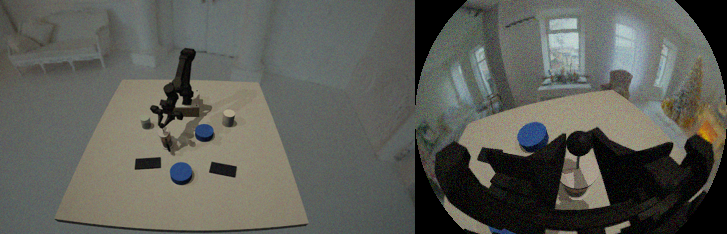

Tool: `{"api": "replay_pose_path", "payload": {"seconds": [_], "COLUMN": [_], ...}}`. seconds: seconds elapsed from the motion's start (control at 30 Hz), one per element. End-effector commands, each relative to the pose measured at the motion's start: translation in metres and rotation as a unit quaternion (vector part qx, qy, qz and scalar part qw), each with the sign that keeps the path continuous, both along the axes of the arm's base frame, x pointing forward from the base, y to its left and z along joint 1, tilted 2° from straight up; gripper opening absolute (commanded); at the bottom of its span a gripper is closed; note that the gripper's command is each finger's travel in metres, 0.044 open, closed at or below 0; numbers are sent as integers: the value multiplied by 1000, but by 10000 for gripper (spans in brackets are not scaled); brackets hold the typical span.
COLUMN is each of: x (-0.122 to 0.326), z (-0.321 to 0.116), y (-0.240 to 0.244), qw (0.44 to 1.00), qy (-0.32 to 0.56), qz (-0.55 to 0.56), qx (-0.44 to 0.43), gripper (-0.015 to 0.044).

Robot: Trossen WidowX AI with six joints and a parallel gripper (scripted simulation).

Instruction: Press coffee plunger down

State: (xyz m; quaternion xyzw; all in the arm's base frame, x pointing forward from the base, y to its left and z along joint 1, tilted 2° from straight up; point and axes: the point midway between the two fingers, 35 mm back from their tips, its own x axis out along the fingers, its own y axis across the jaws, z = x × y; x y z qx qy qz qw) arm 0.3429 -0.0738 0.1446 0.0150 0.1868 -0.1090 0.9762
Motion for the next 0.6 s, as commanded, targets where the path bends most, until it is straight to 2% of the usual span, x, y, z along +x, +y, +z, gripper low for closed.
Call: {"api": "replay_pose_path", "payload": {"seconds": [0.0,0.57], "x": [-7,8], "z": [-34,-35], "y": [1,-3], "qw": [999,999], "qy": [45,44], "qz": [1,1], "qx": [8,8], "gripper": [120,120]}}
